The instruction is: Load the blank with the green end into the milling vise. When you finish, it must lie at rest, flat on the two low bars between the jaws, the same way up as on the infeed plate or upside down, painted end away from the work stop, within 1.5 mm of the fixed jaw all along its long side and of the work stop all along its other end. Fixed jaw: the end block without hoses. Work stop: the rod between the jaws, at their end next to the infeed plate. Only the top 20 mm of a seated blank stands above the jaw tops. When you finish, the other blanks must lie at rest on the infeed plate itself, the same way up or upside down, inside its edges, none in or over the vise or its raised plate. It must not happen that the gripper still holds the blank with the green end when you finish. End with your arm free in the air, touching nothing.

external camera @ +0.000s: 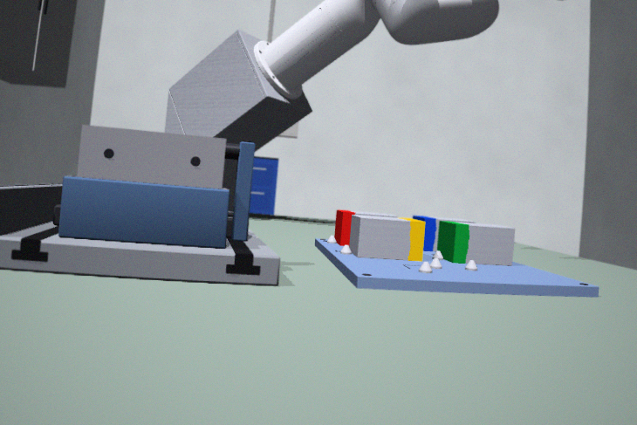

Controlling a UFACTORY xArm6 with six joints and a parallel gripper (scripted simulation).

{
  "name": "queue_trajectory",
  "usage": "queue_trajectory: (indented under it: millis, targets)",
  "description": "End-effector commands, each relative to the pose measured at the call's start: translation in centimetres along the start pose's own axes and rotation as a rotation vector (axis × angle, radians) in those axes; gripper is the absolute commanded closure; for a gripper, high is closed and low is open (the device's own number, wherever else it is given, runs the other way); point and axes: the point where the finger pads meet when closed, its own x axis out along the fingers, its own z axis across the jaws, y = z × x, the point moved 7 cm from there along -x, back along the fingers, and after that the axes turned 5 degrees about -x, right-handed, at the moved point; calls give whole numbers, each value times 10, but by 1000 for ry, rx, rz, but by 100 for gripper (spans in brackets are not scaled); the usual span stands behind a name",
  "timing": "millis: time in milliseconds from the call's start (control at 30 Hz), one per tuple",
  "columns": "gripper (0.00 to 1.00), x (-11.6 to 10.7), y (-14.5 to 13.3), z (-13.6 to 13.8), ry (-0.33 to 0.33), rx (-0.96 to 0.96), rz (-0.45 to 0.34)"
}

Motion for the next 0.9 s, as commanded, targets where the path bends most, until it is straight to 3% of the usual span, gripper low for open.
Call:
queue_trajectory:
  millis: [0,867]
  targets:
    - [0,0,2,1,-1,-1,-1]
    - [0,3,7,2,-1,-1,-1]
